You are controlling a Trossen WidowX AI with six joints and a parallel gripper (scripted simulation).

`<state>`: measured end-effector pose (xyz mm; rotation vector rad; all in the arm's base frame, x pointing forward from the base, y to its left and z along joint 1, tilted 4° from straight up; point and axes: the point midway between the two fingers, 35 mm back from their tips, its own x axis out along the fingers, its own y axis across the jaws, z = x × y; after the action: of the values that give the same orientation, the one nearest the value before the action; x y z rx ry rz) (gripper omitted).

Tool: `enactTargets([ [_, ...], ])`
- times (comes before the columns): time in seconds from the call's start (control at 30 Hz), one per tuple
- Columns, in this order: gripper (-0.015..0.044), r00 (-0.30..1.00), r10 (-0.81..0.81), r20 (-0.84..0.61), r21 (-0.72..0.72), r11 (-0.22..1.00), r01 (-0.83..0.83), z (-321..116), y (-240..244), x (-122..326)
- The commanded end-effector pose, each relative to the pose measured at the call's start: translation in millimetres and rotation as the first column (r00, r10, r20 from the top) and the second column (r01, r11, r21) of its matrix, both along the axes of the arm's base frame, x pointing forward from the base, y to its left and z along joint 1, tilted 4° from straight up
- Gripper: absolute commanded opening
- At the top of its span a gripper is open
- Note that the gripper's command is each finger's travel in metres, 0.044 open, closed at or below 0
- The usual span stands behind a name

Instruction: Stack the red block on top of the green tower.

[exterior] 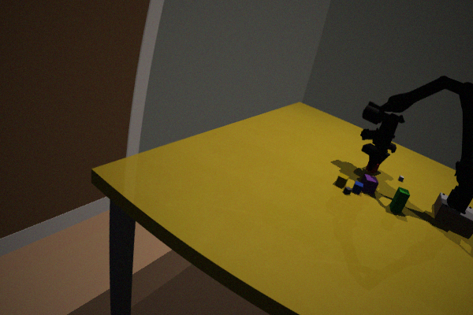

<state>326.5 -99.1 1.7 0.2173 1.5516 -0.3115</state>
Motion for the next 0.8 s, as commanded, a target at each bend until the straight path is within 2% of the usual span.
enactTargets([
  [0.0, 0.0, 1.0, 0.003, 0.011, -0.006, 1.0, -0.003, 20, 1, 3],
  [0.53, 0.0, 1.0, 0.004, 0.012, -0.007, 1.0, -0.004, 105, 6, 2],
  [0.77, 0.0, 1.0, 0.004, 0.013, -0.006, 1.0, -0.004, 111, 7, 3],
])
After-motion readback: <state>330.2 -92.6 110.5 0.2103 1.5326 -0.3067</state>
